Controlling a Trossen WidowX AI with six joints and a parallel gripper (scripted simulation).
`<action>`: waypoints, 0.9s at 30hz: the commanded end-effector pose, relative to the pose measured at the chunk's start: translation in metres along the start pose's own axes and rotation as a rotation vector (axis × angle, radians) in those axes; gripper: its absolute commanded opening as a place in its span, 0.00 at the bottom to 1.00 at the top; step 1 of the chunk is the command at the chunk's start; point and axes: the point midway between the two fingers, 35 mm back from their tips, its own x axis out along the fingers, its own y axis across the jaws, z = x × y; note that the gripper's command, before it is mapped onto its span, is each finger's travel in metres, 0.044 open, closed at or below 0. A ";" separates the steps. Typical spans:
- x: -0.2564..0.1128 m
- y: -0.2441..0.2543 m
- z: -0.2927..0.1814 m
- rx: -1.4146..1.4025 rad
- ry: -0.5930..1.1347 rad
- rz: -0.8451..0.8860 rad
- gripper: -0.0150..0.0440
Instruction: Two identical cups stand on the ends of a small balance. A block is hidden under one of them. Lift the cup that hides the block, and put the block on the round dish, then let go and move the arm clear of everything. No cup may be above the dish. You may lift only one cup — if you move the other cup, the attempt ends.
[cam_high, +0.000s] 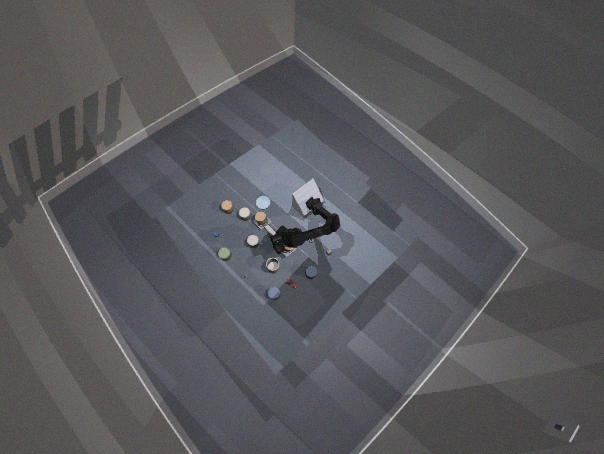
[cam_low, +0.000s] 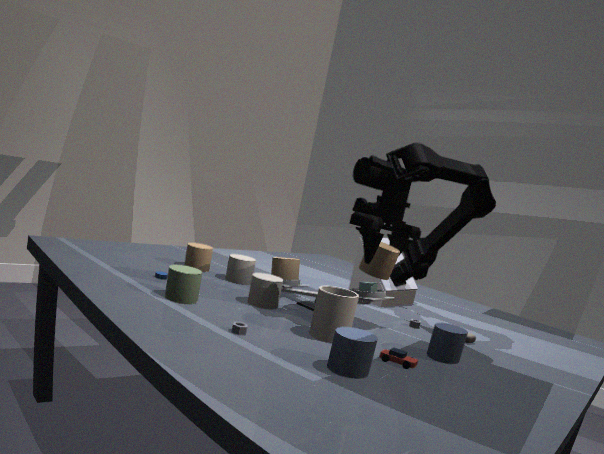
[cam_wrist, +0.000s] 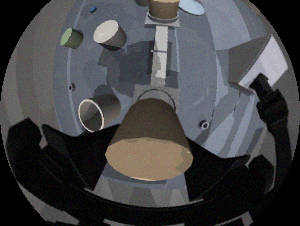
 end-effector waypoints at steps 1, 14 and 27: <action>-0.008 0.001 0.000 0.001 -0.002 0.011 0.25; -0.025 -0.001 0.000 0.017 -0.001 0.020 0.25; -0.025 -0.003 -0.001 0.022 0.005 0.014 0.25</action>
